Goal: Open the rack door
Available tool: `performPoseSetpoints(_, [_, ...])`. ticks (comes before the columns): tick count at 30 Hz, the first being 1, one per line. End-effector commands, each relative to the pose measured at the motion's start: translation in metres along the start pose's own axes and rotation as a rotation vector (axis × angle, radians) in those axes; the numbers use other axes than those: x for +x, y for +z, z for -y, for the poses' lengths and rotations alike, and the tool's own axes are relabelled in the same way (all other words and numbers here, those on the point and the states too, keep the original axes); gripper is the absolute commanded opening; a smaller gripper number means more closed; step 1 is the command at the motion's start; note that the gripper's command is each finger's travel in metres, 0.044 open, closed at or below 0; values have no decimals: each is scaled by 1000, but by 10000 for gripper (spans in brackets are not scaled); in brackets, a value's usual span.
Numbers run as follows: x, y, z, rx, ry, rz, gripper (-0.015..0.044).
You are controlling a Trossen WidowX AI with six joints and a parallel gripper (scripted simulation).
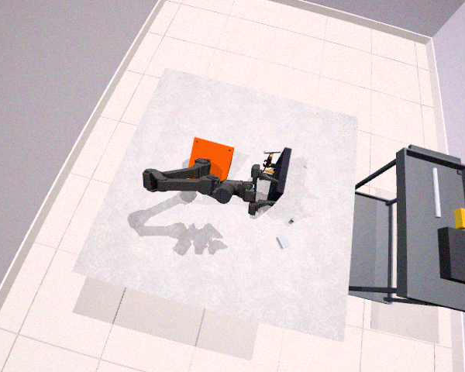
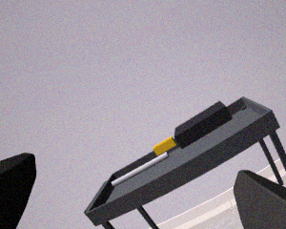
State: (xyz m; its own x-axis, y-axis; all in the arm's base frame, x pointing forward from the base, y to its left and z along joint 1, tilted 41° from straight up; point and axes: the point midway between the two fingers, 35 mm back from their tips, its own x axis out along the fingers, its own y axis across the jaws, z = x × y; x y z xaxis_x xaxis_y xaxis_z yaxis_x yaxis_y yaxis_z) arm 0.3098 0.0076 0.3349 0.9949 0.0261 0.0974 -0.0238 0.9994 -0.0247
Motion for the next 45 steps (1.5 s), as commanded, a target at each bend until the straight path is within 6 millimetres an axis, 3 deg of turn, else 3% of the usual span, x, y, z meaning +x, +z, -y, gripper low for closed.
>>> performPoseSetpoints(1, [1, -1, 0, 2, 0, -4, 374])
performPoseSetpoints(5, [12, -13, -4, 38, -1, -88, 288])
performPoseSetpoints(15, [38, -54, -24, 141, 6, -342, 288])
performPoseSetpoints(25, [52, -94, -43, 198, -22, -571, 288])
performPoseSetpoints(45, [56, -172, -75, 165, -192, -1021, 288])
